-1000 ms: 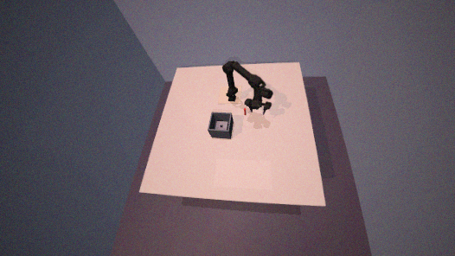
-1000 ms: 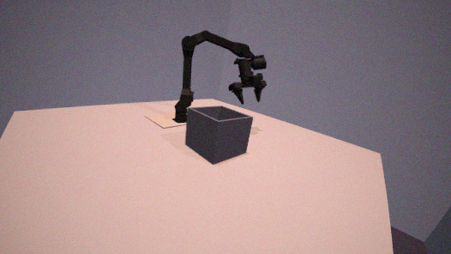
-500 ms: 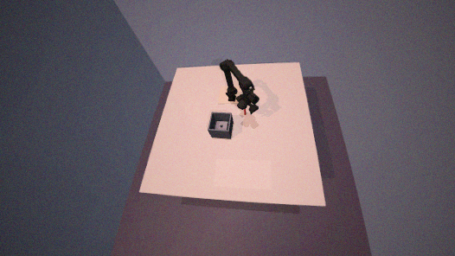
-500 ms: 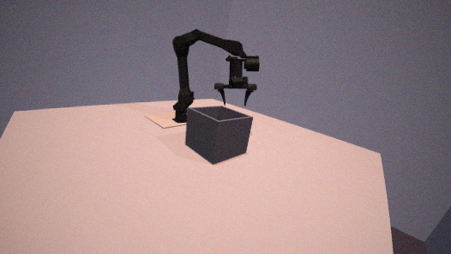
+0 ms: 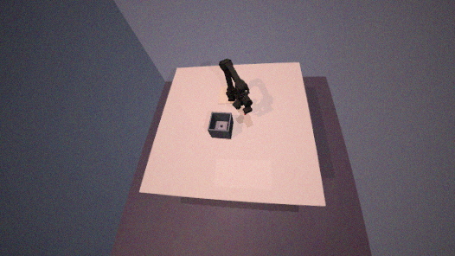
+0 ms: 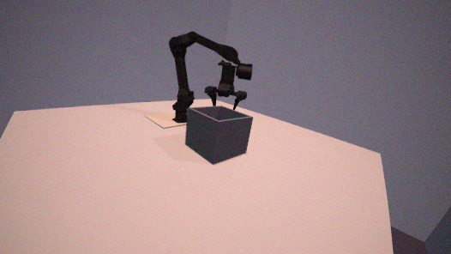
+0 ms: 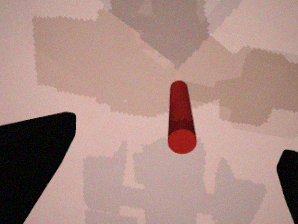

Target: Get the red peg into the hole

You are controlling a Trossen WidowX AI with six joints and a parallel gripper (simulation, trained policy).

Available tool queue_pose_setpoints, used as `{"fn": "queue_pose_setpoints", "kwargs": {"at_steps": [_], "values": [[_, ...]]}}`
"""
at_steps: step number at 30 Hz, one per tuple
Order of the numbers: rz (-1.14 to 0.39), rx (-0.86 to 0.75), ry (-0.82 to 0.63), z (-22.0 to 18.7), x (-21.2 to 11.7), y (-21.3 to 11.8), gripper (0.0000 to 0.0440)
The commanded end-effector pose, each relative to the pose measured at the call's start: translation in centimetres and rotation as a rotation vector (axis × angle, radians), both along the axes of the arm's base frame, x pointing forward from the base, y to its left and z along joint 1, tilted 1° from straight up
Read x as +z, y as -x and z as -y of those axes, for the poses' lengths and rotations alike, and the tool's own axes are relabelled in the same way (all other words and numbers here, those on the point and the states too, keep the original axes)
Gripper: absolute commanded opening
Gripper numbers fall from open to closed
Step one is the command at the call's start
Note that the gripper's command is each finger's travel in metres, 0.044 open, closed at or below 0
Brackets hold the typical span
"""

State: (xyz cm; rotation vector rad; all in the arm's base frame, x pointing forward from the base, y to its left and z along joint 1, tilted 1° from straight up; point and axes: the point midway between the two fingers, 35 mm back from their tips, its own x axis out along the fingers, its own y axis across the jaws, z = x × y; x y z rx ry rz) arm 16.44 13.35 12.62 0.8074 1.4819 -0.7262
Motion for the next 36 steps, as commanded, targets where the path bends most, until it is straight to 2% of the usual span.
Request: {"fn": "queue_pose_setpoints", "kwargs": {"at_steps": [1, 11, 15, 19, 31, 36], "values": [[-0.03, -0.032, -0.009, 0.1, -1.0, 0.4, 0.044], [-0.086, -0.104, -0.028, 0.2, -3.9, 1.0, 0.0439], [-0.094, -0.123, -0.033, 0.3, -4.8, 1.1, 0.042], [-0.093, -0.133, -0.042, 0.1, -5.5, 0.8, 0.0338], [-0.09, -0.122, -0.078, -0.3, -5.7, 0.0, 0.0043], [-0.053, -0.117, -0.143, -1.1, -4.3, -0.8, 0.002]]}}
